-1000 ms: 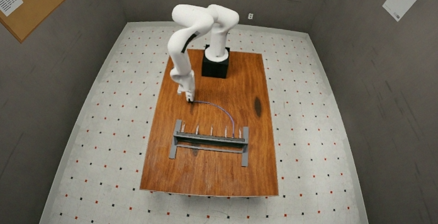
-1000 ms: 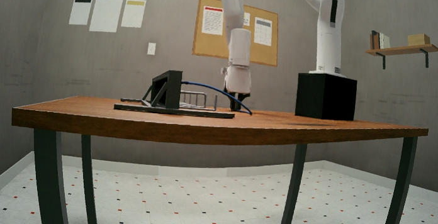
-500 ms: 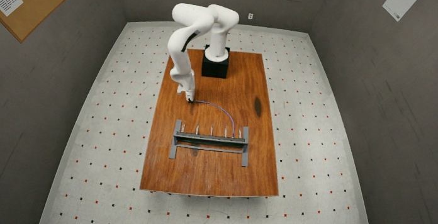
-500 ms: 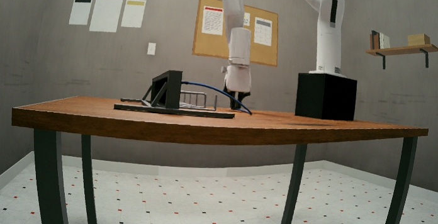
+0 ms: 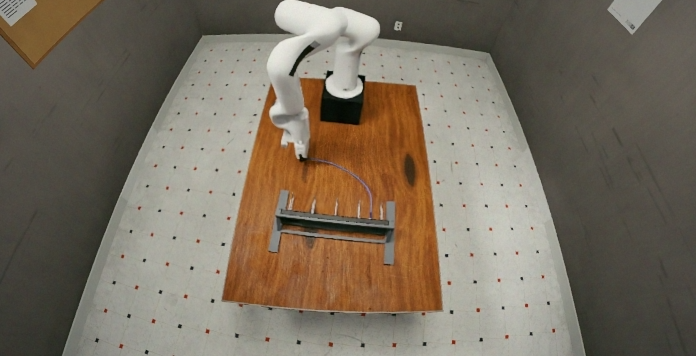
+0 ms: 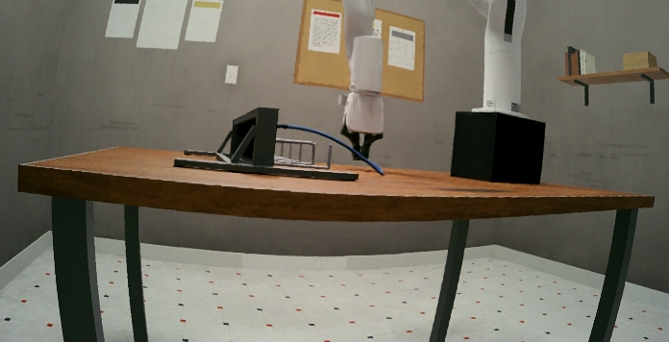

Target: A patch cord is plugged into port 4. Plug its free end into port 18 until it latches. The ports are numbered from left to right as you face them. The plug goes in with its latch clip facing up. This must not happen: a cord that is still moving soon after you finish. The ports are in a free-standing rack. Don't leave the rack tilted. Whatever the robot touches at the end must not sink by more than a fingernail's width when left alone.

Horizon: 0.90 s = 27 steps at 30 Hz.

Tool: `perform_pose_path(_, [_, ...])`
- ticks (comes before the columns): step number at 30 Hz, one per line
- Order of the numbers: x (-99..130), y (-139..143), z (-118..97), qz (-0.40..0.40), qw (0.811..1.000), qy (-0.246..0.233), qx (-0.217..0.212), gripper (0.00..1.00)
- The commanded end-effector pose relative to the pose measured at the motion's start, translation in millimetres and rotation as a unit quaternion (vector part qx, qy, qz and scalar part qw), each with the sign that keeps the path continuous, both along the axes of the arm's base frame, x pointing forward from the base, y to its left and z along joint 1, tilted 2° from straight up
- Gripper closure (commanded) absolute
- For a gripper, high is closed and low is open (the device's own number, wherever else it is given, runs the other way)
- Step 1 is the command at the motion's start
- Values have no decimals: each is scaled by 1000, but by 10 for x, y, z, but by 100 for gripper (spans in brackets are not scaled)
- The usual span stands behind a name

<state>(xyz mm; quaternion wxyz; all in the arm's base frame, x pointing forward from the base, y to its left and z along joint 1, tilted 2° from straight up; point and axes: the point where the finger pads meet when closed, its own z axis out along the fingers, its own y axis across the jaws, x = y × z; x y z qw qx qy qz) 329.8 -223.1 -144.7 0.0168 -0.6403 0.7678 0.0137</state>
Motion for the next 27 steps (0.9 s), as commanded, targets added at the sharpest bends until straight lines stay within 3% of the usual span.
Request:
perform_pose_path(1, [5,-6,53,0,1000,-1,0,100])
perform_pose_path(15, [3,-16,286,0,1000,-1,0,100])
perform_pose_path(27, [2,-19,362,0,1000,-1,0,100])
